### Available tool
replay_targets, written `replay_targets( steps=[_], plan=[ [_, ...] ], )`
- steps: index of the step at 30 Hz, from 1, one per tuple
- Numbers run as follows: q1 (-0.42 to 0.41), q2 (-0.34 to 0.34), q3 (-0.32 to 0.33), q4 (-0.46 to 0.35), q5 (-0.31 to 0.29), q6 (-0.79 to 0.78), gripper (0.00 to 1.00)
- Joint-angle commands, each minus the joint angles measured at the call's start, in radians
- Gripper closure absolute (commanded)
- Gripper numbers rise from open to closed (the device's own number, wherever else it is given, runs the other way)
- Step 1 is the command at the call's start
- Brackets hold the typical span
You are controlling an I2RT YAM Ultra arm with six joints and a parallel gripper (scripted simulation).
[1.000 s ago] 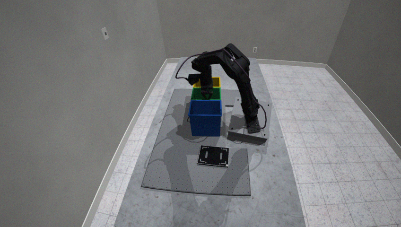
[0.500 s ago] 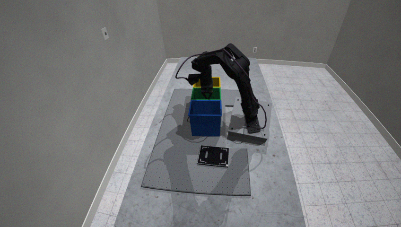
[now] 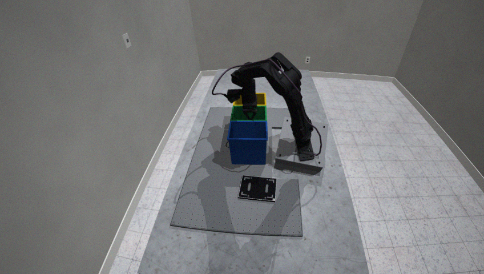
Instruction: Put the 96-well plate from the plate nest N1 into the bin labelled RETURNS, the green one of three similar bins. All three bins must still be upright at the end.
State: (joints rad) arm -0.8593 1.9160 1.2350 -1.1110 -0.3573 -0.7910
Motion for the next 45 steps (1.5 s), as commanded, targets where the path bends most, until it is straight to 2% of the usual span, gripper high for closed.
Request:
replay_targets(
  steps=[1, 19, 26, 45],
  plan=[
    [-0.016, -0.009, 0.038, -0.005, -0.012, 0.010, 0.18],
    [-0.016, -0.009, 0.038, -0.005, -0.012, 0.010, 0.18],
    [-0.026, -0.035, 0.059, -0.043, -0.004, -0.012, 0.18],
    [-0.055, -0.045, 0.152, -0.157, 0.006, -0.042, 0.18]
  ],
)
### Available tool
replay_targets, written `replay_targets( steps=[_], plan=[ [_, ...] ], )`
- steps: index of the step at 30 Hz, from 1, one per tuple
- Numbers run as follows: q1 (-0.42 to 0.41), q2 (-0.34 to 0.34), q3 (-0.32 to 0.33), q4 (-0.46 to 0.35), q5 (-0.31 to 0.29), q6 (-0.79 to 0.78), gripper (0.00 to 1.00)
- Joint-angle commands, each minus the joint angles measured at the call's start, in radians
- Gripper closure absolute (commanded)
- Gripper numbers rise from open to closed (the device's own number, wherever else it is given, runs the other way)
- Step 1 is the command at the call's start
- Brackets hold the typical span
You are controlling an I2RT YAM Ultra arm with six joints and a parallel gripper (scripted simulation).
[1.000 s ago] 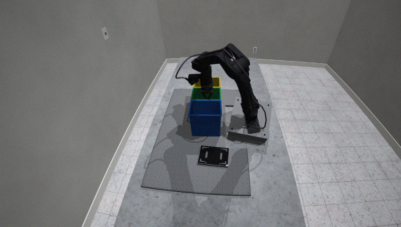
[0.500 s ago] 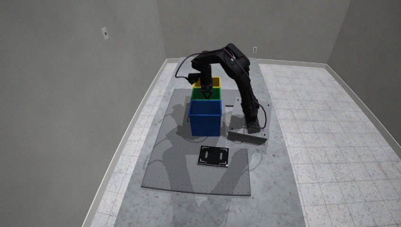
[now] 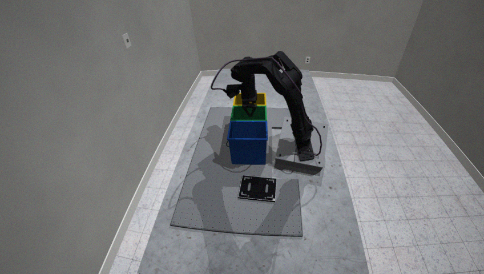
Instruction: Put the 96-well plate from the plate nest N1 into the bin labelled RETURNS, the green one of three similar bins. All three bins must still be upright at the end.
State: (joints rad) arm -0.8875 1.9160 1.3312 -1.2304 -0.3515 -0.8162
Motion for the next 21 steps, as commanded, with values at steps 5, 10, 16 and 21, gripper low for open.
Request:
replay_targets(
  steps=[5, 10, 16, 21],
  plan=[
    [-0.036, -0.046, 0.086, -0.071, 0.002, -0.026, 0.18],
    [-0.044, -0.046, 0.117, -0.105, 0.004, -0.035, 0.18],
    [-0.049, -0.045, 0.137, -0.126, 0.003, -0.040, 0.18],
    [-0.050, -0.044, 0.139, -0.128, 0.003, -0.041, 0.18]
  ],
)
